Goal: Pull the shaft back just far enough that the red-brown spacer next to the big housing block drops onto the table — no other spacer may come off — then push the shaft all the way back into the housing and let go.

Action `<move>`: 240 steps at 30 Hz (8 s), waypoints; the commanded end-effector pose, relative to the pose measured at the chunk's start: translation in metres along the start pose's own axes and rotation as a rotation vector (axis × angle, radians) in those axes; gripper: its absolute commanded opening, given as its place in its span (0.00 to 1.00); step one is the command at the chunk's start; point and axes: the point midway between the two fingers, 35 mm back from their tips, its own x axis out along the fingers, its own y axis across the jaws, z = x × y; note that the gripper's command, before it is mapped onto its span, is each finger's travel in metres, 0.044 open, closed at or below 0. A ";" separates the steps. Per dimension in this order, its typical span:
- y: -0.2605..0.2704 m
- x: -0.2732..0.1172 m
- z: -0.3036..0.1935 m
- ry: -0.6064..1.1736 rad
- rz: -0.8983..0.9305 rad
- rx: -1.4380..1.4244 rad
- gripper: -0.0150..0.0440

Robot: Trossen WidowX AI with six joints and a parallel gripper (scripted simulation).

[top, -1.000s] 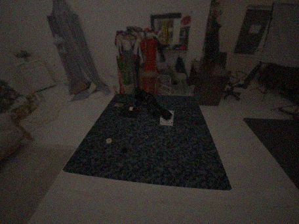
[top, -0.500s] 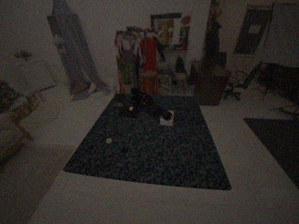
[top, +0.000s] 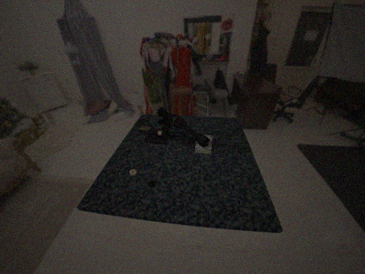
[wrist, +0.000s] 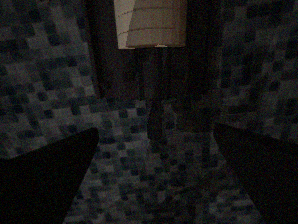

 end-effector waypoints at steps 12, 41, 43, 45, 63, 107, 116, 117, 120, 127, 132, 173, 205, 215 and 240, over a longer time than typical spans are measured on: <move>0.000 -0.001 0.001 0.004 -0.003 -0.008 1.00; 0.000 0.026 0.001 0.003 -0.002 -0.008 1.00; 0.000 0.029 0.001 0.003 -0.002 -0.008 1.00; 0.000 0.033 0.001 0.003 -0.002 -0.008 1.00; 0.001 0.041 0.000 0.003 -0.001 -0.009 1.00; 0.001 0.060 0.000 0.003 0.000 -0.009 1.00; 0.001 0.059 0.000 0.004 -0.003 -0.014 0.87; 0.001 0.059 0.000 0.004 -0.003 -0.014 0.82; 0.001 0.059 0.000 0.004 -0.003 -0.014 0.69; 0.001 0.059 0.000 0.004 -0.003 -0.014 0.38; 0.001 0.059 0.000 0.004 -0.003 -0.014 0.25; 0.000 0.059 -0.015 0.004 0.000 -0.008 0.25; 0.000 0.059 -0.019 0.004 0.000 -0.008 0.25; 0.000 0.059 -0.020 0.004 0.000 -0.008 0.25; 0.000 0.059 -0.022 0.004 0.000 -0.008 0.25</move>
